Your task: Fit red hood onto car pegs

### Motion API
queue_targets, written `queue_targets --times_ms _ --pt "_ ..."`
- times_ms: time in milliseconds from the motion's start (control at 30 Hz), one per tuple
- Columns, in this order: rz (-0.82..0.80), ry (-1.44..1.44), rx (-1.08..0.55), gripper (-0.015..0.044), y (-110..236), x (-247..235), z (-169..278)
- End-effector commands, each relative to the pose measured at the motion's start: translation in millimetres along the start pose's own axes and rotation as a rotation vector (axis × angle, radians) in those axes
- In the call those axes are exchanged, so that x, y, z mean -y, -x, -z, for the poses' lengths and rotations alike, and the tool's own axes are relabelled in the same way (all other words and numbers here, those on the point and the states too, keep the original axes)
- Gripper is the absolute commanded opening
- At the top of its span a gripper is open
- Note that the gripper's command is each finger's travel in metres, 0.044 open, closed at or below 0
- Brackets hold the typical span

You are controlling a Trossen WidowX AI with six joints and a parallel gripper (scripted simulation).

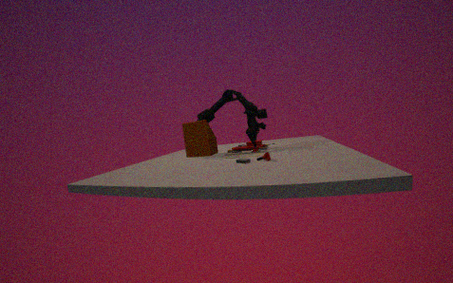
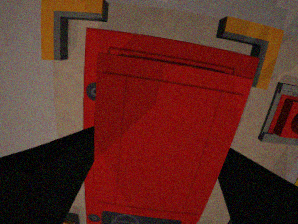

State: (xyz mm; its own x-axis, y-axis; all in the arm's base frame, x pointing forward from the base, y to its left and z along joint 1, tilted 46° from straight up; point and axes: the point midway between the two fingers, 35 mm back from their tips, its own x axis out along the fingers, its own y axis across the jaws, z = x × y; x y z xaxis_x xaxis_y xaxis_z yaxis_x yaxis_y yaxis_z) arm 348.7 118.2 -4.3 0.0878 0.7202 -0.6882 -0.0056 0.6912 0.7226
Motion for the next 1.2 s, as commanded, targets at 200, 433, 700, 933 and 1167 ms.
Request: queue_targets --times_ms 200,433,700,933,1167 --pt "0.000 0.000 0.000 0.0000 0 0 0" --pt "0.000 0.000 -0.001 0.0184 -1 0 0" --pt "0.000 0.000 -0.001 0.0394 -1 0 0" --pt "0.003 0.001 -0.003 0.0440 20 1 -2" --pt "0.000 0.001 -0.008 0.0440 70 1 -1"
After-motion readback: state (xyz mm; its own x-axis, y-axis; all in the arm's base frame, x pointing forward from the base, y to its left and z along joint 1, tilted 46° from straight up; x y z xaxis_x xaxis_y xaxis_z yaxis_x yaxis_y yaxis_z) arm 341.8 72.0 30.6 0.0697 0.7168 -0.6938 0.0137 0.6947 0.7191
